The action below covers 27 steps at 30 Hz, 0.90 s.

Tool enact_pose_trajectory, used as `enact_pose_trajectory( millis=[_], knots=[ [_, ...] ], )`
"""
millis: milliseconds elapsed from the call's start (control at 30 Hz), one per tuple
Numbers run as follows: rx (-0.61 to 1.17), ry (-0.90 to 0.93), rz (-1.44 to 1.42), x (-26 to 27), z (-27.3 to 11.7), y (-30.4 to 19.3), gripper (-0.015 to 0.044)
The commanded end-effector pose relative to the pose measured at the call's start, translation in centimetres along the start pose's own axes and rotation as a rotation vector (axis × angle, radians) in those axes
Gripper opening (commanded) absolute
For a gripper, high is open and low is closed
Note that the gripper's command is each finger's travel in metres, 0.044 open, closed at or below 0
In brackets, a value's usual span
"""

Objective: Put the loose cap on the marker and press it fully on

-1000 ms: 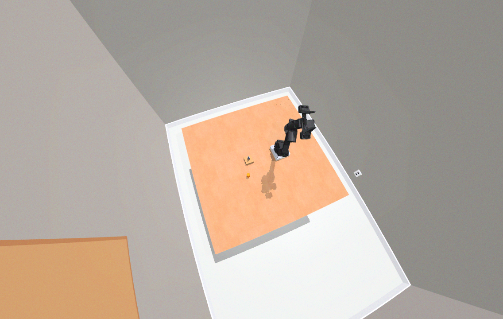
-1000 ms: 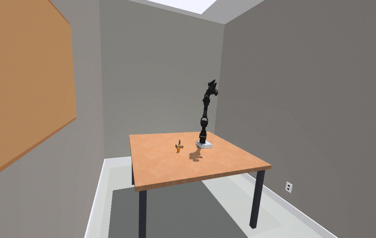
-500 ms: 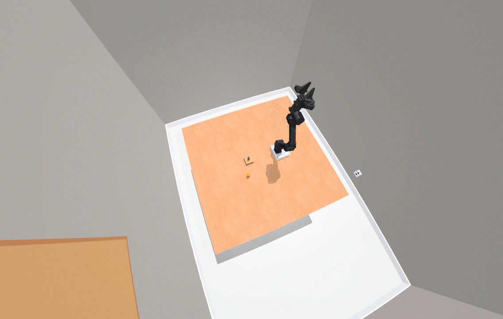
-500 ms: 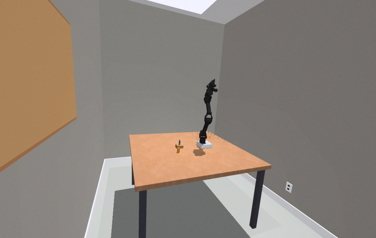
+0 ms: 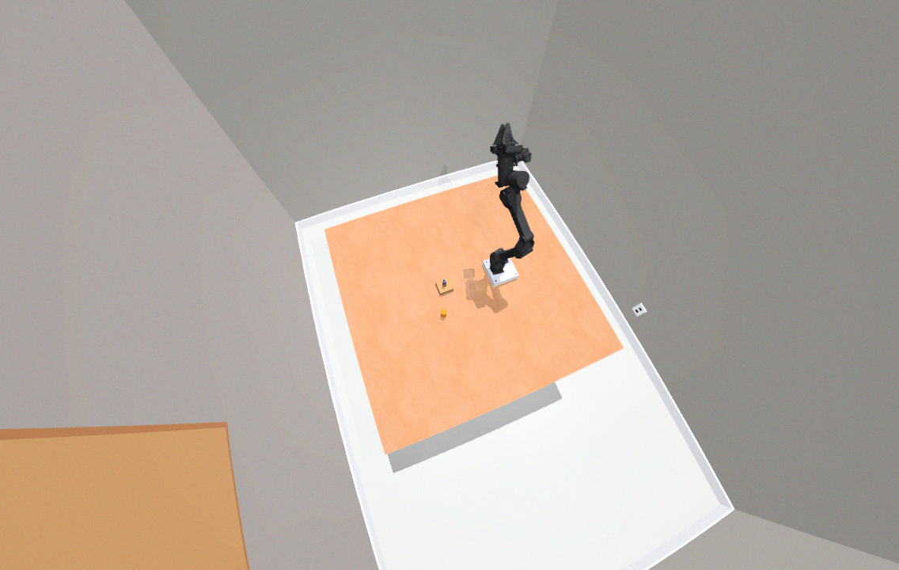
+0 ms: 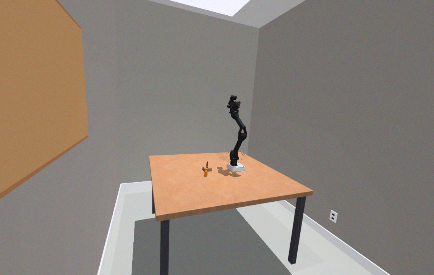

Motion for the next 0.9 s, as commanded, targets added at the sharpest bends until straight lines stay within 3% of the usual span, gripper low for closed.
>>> enact_pose_trajectory(
  millis=[0,367,567,867],
  knots=[
    [0.181,-0.128,-0.055,-4.4,0.1,-5.6,0.0247],
    [0.646,-0.298,-0.201,-10.9,-4.9,-19.5,0.0247],
    [0.794,-0.320,-0.234,-11.9,-7.8,-23.5,0.0247],
    [1.202,-0.358,-0.302,-13.6,-17.4,-32.6,0.0247]
  ],
)
Point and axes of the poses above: the point midway between the two fingers, 35 mm back from their tips, its own z axis out along the fingers, its own x axis across the jaws, y = z × x, the point moved 1 cm from there along -z, back along the fingers, and after that the axes turned 3 degrees about -z, right-handed, at the moved point
